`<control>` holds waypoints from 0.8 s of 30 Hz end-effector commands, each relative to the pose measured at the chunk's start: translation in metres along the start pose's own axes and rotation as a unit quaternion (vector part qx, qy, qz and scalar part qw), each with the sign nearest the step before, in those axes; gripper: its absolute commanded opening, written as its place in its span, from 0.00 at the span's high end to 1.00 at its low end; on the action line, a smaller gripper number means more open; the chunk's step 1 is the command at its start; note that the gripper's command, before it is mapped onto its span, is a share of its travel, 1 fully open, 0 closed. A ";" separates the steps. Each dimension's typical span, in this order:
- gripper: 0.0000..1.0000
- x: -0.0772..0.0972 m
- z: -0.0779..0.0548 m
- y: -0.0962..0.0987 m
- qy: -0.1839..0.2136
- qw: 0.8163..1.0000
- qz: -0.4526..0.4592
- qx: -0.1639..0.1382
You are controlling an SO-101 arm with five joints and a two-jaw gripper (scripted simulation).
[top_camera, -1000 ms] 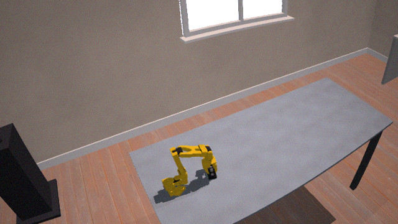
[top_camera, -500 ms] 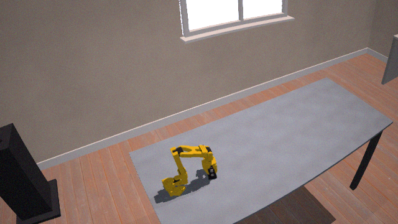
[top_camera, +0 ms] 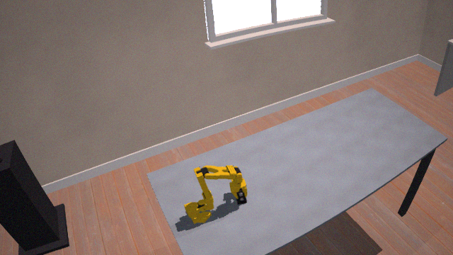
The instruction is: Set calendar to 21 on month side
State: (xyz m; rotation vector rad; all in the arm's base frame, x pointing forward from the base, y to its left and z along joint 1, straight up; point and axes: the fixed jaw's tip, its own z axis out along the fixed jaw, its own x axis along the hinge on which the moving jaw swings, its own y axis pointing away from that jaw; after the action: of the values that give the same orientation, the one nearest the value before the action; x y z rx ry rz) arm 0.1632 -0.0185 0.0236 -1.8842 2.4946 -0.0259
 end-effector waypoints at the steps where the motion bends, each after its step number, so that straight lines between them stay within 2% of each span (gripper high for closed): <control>1: 1.00 0.000 -0.001 -0.002 -0.002 1.000 0.005 0.007; 7: 0.99 0.000 -0.001 -0.002 -0.002 1.000 0.005 0.007; 16: 0.84 0.000 -0.001 -0.002 -0.002 1.000 0.005 0.007; 24: 0.83 0.000 -0.001 -0.002 -0.002 1.000 0.005 0.007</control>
State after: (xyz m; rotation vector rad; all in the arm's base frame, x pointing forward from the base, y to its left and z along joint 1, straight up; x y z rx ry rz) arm 0.1633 -0.0185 0.0236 -1.8838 2.4941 -0.0270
